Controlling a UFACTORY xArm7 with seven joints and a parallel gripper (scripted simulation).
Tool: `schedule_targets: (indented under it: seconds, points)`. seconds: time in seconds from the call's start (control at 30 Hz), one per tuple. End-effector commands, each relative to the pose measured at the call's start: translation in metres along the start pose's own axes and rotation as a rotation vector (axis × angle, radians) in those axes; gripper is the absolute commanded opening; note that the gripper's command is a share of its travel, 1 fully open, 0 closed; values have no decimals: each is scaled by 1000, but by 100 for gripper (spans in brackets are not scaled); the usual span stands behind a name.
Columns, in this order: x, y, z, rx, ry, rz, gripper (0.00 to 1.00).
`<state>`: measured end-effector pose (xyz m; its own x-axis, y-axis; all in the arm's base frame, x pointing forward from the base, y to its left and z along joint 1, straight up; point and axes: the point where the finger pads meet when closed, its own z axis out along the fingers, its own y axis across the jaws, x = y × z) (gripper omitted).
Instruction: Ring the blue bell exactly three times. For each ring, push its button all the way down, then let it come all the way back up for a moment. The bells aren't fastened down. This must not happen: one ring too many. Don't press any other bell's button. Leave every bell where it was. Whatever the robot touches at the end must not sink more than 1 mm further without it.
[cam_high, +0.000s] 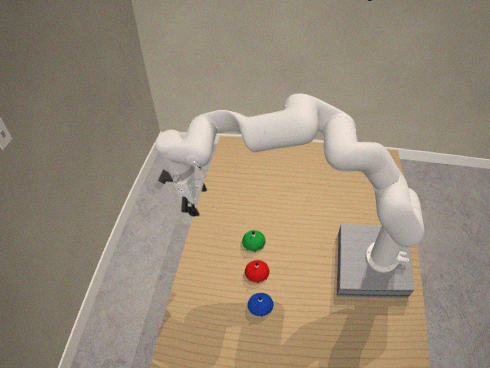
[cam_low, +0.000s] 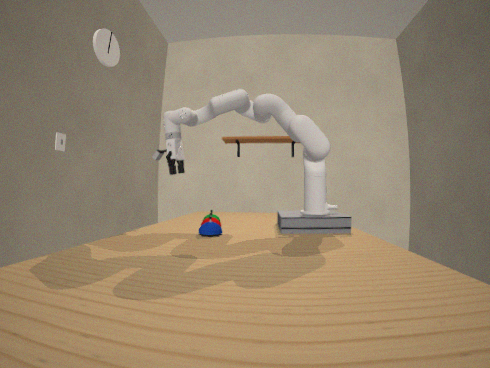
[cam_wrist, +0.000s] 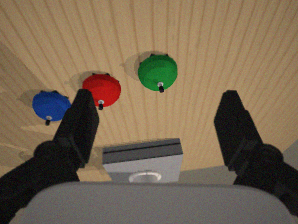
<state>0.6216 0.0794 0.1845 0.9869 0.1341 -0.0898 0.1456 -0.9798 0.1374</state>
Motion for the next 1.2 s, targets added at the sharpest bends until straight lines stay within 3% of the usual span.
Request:
schedule_targets:
  seconds: [0.0, 0.1, 0.2, 0.27, 0.33, 0.43, 0.5, 0.6, 0.77, 0.87, 0.93, 1.17]
  points:
    - [-11, -32, 3, 33, 29, -209, 100]
    - [-25, -59, 9, 53, 47, -385, 100]
    - [-25, -59, 9, 53, 47, -385, 100]
    - [-43, -90, 15, 69, 70, -589, 100]
    - [-43, -90, 15, 69, 70, -589, 100]
    - [-68, -122, 23, 78, 95, -802, 100]
    - [-68, -122, 23, 79, 97, -809, 100]
    - [-96, -152, 32, 79, 123, -1030, 100]
    - [-111, -165, 37, 77, 137, -1140, 100]
    - [-141, -187, 47, 66, 159, -1343, 100]
    - [-141, -187, 47, 66, 159, -1343, 100]
    - [-192, -214, 67, 33, 187, -1657, 100]
